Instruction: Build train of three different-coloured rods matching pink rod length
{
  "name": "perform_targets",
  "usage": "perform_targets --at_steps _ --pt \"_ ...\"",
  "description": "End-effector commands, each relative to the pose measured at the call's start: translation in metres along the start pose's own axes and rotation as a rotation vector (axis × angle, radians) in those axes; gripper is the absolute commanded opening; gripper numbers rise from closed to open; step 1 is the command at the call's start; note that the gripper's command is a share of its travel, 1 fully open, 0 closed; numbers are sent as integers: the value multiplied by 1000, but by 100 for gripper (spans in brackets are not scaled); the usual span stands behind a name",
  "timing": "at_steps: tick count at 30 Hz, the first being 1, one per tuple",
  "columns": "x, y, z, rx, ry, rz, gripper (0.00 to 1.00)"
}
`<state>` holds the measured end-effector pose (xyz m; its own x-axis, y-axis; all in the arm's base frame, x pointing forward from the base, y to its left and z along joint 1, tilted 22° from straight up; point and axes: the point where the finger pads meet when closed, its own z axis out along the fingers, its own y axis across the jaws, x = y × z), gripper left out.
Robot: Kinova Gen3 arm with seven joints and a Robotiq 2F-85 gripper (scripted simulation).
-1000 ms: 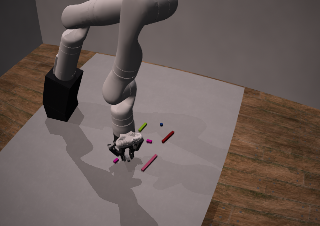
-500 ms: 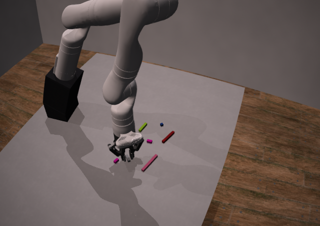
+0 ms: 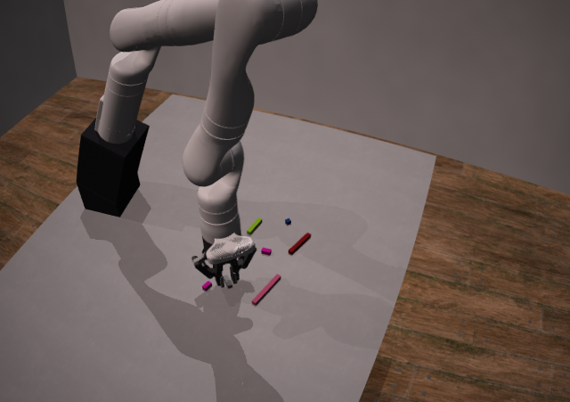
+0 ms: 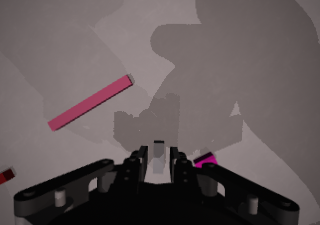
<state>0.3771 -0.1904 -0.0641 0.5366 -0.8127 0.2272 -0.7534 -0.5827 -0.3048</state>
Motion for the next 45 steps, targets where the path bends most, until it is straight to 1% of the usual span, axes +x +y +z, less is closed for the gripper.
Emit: perform_targets --at_steps 1,3,4,39,42,45 --pt "0 0 0 0 1 0 24" --pt "0 0 0 0 1 0 24" --pt "0 0 0 0 1 0 5" --pt "0 0 -1 0 1 0 5" --pt "0 0 -5 0 1 0 5" --pt "0 0 -17 0 1 0 5"
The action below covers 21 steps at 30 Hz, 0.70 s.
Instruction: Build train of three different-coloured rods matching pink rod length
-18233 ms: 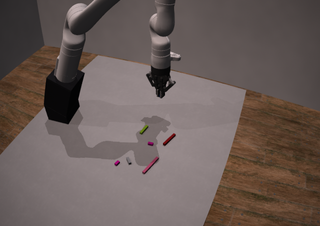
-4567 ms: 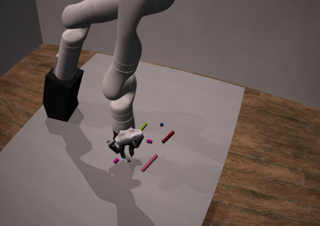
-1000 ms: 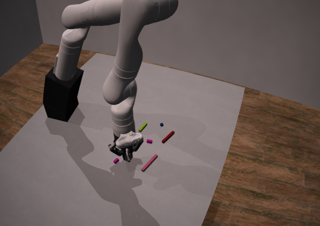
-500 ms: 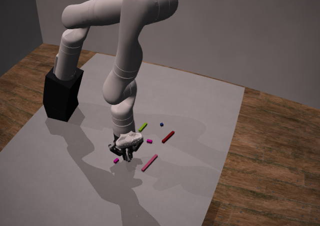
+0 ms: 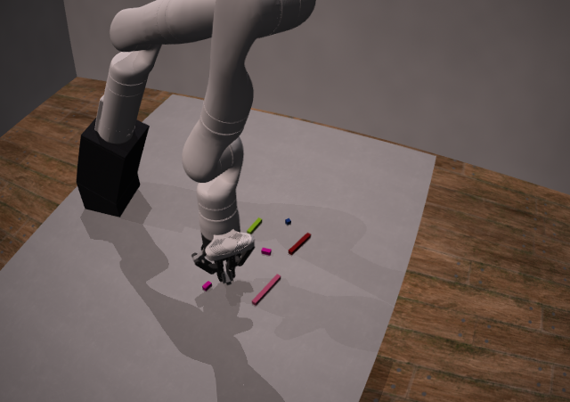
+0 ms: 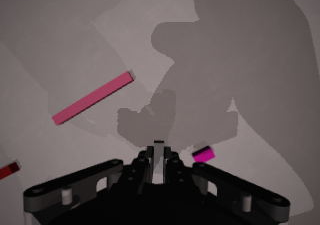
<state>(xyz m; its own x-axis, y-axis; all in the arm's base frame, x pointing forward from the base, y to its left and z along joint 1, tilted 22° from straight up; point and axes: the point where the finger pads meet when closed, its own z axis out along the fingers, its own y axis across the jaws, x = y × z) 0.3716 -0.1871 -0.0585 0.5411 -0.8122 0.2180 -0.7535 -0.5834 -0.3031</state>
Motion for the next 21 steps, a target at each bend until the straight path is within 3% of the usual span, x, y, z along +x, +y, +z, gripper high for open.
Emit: perform_targets --at_steps 1,4,14,21 --pt "5 0 -15 2 11 1 5" --pt "5 0 -21 2 11 1 5" --pt "4 0 -82 2 11 1 5" --pt "4 0 -93 2 11 1 5"
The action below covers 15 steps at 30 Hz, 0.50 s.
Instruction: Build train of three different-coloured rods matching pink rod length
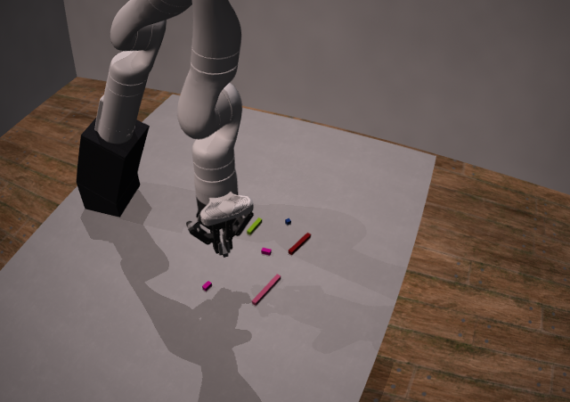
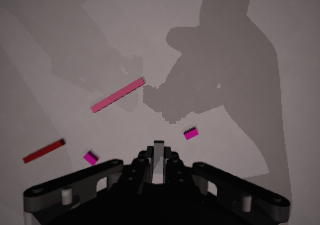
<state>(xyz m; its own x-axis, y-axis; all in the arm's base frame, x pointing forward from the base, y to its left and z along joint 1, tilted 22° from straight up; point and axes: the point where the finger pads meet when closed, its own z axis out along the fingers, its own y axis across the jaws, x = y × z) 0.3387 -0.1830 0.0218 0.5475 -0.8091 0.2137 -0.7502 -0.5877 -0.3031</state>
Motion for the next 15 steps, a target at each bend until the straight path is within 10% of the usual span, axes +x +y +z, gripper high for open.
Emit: perform_targets --at_steps 1,15 --pt "7 2 -6 1 18 6 5" --pt "7 0 -6 0 18 18 5"
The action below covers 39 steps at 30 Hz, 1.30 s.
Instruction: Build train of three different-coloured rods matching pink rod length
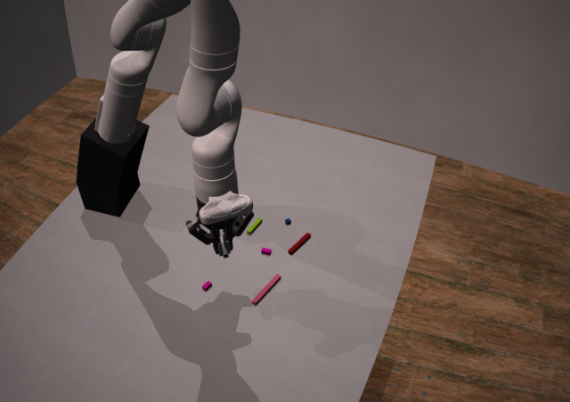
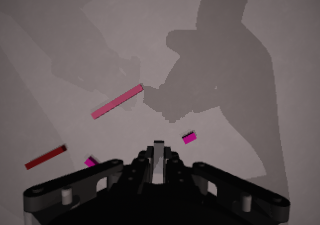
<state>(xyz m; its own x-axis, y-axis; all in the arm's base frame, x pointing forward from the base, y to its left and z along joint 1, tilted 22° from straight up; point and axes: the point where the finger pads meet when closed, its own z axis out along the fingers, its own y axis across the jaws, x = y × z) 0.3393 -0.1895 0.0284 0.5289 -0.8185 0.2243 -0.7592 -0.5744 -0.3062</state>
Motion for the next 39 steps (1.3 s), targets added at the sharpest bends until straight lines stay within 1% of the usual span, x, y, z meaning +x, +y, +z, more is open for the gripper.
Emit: perform_targets --at_steps 1,8,12,17,19,27,34,36,39 --pt "0 -1 0 0 1 1 5" --pt "-1 -8 1 -4 3 53 5" --pt "-2 -17 3 -8 5 118 5" --pt "-5 -34 5 -15 10 235 5" --pt "-5 -34 5 -15 10 235 5" --pt "-18 -71 9 -22 22 489 5" --pt "-37 -110 10 -20 30 750 5" --pt "-37 -110 10 -20 30 750 5" --pt "-47 -127 10 -17 31 863 5"
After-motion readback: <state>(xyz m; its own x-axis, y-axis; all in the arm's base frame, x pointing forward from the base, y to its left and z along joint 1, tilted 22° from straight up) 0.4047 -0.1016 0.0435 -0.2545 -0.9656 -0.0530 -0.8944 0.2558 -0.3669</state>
